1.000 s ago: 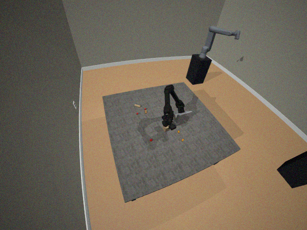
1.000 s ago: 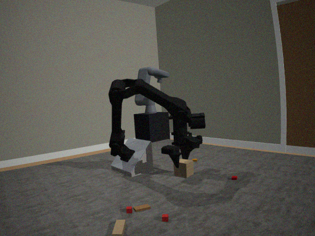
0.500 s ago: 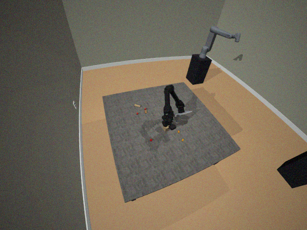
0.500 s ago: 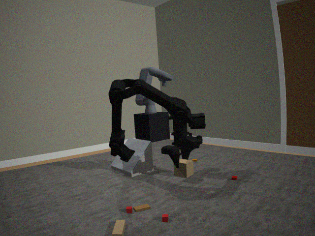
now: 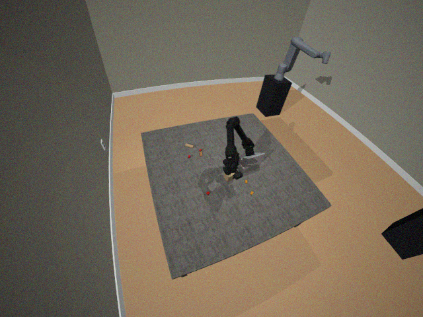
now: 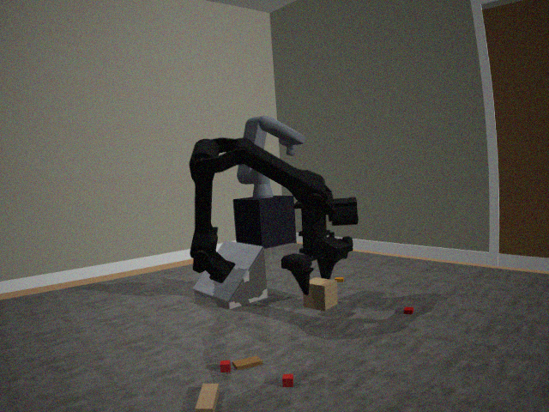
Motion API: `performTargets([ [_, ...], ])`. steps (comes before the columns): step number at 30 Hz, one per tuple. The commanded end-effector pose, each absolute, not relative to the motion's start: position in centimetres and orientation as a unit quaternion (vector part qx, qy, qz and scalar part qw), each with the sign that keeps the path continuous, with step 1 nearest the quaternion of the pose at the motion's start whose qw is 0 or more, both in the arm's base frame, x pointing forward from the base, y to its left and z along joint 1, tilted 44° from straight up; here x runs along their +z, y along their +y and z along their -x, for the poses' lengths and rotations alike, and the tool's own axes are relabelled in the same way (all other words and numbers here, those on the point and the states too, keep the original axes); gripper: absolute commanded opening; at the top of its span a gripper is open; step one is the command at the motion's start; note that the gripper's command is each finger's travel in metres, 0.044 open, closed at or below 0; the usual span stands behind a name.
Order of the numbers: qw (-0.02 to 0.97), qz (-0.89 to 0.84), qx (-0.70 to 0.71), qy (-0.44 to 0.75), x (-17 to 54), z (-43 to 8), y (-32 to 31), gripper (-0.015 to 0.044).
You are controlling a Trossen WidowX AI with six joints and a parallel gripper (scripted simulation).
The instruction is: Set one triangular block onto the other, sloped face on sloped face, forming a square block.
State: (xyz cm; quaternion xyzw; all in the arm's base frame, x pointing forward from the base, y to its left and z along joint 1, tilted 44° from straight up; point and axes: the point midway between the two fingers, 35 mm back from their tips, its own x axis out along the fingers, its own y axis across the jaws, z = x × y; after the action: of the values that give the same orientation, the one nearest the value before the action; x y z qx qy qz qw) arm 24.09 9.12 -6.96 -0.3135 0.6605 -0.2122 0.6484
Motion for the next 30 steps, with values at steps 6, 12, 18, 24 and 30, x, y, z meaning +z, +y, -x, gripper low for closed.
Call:
performTargets([
  [6, 0.648, 0.314, -0.212, 0.66, -6.9, -24.1, 9.1, 0.044],
  [12, 0.649, 0.312, -0.21, 0.661, -3.5, -24.4, 13.0, 0.044],
  [18, 0.648, 0.313, -0.211, 0.661, 1.0, -23.7, 16.8, 0.044],
  [24, 0.652, 0.317, -0.206, 0.658, 0.4, -23.8, 16.5, 0.044],
  [30, 0.652, 0.317, -0.206, 0.658, 0.4, -23.8, 16.5, 0.044],
])
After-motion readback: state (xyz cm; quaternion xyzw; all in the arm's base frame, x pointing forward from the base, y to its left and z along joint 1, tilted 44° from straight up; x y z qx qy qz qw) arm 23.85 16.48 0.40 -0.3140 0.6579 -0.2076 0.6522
